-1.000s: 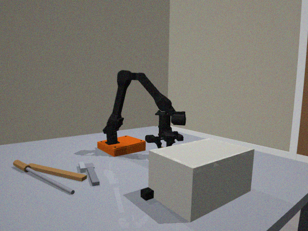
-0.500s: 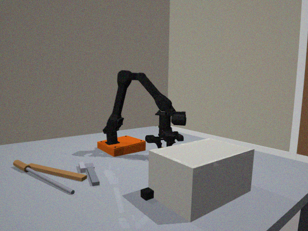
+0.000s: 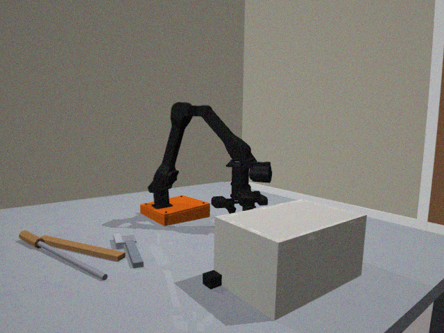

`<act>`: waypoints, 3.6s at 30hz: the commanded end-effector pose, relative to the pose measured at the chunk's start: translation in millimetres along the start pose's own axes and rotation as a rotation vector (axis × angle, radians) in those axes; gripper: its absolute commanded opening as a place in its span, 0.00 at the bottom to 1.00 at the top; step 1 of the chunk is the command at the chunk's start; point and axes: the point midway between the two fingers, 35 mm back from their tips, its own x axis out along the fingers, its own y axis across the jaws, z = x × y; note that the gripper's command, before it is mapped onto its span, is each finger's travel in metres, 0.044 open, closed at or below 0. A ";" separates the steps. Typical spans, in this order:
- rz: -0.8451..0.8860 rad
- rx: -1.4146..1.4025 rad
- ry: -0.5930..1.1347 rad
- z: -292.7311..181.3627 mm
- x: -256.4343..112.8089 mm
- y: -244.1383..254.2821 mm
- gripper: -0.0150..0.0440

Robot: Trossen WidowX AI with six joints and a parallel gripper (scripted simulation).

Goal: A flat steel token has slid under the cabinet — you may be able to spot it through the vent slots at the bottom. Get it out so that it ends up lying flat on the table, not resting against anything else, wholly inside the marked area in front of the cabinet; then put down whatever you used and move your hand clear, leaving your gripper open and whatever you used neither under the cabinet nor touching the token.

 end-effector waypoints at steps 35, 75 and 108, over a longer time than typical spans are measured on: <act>0.003 -0.001 -0.001 59.0 -0.8 1.3 0.25; 0.003 -0.001 -0.005 107.5 -1.8 2.3 0.25; 0.003 -0.001 -0.008 141.9 -2.6 2.6 0.25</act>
